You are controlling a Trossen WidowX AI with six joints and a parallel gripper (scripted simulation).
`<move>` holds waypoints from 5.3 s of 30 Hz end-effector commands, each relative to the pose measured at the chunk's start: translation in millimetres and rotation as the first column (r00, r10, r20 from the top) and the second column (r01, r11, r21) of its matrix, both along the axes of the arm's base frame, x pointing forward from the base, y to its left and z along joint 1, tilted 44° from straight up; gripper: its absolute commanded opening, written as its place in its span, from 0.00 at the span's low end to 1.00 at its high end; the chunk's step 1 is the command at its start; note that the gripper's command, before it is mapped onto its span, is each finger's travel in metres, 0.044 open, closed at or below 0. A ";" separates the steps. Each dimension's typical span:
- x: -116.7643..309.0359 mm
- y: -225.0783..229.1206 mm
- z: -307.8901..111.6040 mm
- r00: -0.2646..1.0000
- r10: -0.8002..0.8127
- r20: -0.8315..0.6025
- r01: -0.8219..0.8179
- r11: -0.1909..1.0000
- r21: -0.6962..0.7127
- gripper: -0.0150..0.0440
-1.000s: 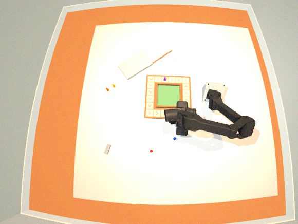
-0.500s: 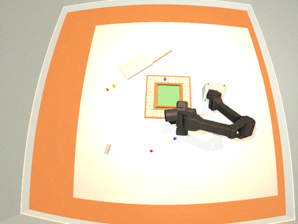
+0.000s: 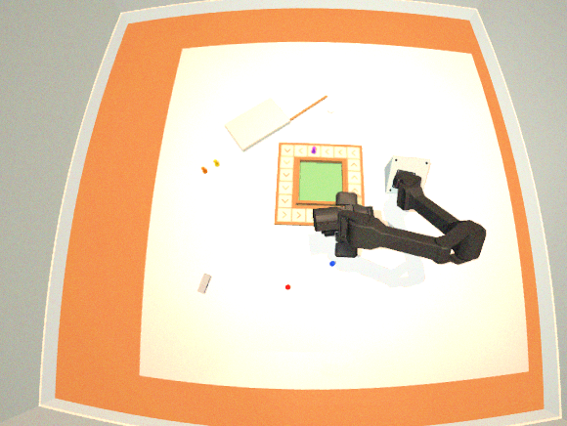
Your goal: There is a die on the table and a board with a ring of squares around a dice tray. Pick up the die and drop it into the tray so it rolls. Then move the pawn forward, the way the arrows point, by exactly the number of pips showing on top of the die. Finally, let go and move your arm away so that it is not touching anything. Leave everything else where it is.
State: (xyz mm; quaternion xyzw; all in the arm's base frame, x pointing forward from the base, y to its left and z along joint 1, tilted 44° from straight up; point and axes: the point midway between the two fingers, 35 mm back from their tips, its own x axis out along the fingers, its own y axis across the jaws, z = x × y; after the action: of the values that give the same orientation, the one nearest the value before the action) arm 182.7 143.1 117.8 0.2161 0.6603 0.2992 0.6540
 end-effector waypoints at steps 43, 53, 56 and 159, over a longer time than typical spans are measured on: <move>3.0 14.8 13.7 1.000 0.016 -0.002 -0.016 1.000 0.020 0.72; 2.6 16.9 12.6 1.000 0.016 -0.002 -0.016 1.000 0.021 0.51; 2.6 16.9 12.6 1.000 0.016 -0.002 -0.016 1.000 0.021 0.47; 80.6 -149.8 -59.3 0.085 -0.940 -0.330 0.652 0.303 -0.695 0.25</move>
State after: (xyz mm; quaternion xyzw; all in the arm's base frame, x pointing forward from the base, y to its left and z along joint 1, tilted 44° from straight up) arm 265.2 -7.2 60.3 0.5294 0.6691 -0.3344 0.4002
